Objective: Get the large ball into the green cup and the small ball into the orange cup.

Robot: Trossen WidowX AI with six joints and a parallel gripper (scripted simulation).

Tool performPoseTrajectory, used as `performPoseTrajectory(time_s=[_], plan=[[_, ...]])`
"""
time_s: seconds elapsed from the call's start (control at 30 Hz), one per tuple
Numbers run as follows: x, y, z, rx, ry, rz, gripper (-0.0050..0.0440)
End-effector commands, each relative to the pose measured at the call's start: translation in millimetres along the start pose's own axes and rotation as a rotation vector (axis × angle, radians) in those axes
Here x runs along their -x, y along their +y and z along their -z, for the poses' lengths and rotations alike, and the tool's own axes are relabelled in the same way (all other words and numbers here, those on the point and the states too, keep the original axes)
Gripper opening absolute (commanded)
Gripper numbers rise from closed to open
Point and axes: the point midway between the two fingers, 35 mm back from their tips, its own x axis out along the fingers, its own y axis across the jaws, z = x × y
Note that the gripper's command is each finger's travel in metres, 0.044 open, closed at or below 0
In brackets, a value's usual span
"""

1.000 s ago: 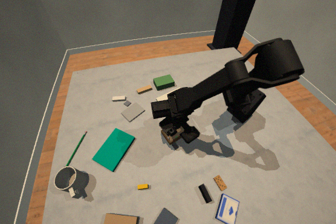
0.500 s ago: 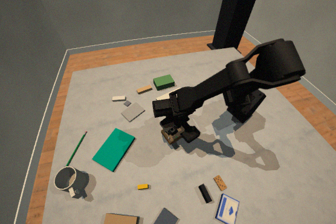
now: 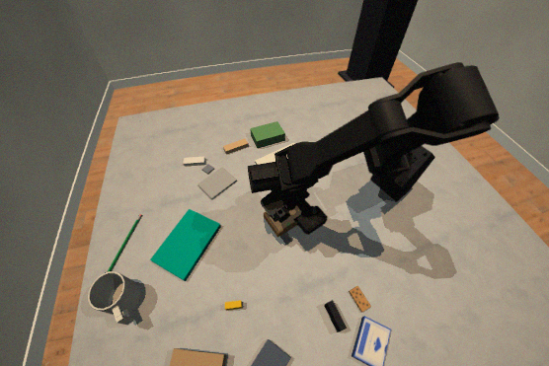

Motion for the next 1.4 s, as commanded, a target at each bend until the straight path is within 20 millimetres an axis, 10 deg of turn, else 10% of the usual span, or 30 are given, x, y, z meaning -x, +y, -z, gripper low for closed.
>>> performPoseTrajectory(time_s=[0.0, 1.37], plan=[[-0.1, -0.6, -0.8, 0.002, 0.012, 0.005, 0.0000], [-0.4, -0.7, 0.0, 0.002, -0.018, 0.001, 0.0000]])
